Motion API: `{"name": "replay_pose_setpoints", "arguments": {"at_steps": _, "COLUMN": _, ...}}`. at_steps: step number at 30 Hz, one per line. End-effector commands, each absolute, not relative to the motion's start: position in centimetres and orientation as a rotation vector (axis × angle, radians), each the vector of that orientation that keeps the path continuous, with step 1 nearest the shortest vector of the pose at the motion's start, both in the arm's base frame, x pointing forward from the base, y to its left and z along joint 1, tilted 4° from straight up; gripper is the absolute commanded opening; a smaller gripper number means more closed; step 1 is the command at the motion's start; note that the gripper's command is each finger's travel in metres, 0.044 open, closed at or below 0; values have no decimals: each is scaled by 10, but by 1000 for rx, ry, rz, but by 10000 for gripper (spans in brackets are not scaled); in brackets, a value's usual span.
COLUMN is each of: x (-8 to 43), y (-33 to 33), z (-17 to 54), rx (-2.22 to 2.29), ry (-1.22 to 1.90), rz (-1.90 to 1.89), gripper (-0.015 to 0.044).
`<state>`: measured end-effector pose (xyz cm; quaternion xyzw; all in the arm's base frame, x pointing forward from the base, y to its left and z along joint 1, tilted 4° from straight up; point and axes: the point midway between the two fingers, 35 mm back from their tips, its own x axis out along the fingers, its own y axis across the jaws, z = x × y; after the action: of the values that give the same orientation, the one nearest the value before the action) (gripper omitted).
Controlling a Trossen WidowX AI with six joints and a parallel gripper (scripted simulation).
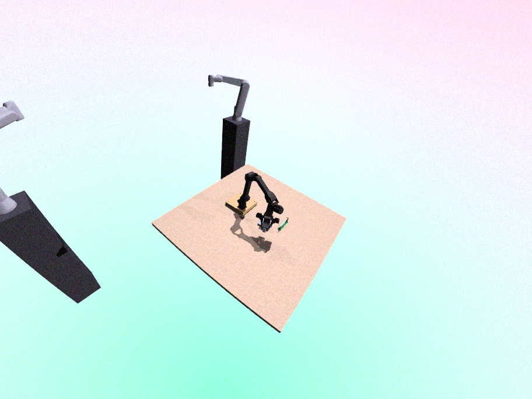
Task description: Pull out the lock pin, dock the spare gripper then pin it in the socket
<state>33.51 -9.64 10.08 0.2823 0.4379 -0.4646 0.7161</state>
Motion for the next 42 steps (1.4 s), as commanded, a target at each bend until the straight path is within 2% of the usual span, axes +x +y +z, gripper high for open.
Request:
{"name": "replay_pose_setpoints", "arguments": {"at_steps": 1, "x": 335, "y": -97, "z": 101, "rx": 625, "ry": 966, "rz": -1028, "gripper": 0}}
{"name": "replay_pose_setpoints", "arguments": {"at_steps": 42, "x": 307, "y": -33, "z": 122, "rx": -667, "ry": 1522, "rz": -352, "gripper": 0}}
